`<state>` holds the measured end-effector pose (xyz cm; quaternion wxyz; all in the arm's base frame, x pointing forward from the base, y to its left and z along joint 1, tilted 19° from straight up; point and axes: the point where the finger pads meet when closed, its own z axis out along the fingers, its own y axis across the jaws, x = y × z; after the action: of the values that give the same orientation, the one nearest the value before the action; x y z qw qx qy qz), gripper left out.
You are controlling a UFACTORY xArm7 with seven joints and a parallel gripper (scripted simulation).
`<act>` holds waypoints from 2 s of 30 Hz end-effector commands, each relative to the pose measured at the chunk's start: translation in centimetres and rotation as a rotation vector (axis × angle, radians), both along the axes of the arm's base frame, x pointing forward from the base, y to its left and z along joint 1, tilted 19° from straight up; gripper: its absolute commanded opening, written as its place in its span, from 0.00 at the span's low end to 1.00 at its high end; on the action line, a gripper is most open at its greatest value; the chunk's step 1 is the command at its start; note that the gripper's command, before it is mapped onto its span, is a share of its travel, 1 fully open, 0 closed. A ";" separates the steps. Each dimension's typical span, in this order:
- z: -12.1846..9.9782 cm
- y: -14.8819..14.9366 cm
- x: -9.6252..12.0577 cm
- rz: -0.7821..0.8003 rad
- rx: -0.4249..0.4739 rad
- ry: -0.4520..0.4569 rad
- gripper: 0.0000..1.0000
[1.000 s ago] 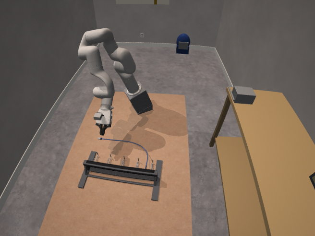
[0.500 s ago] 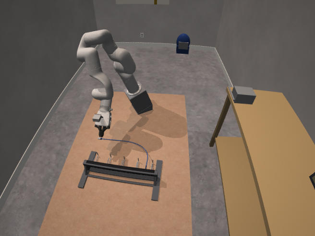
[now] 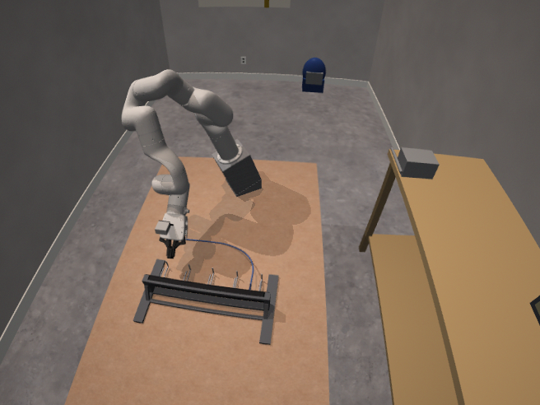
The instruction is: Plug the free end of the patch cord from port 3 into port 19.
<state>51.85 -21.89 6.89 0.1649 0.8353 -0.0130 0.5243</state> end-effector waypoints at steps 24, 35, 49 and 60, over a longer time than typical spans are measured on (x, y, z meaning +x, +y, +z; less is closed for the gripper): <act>-1.3 -1.1 3.4 0.001 -0.002 -0.002 0.00; -1.3 -1.1 3.4 0.001 -0.002 -0.002 0.00; -1.3 -1.1 3.4 0.001 -0.002 -0.002 0.00; -1.3 -1.1 3.4 0.001 -0.002 -0.002 0.00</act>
<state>55.17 -23.03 5.41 0.1652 0.8355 -0.0127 0.5240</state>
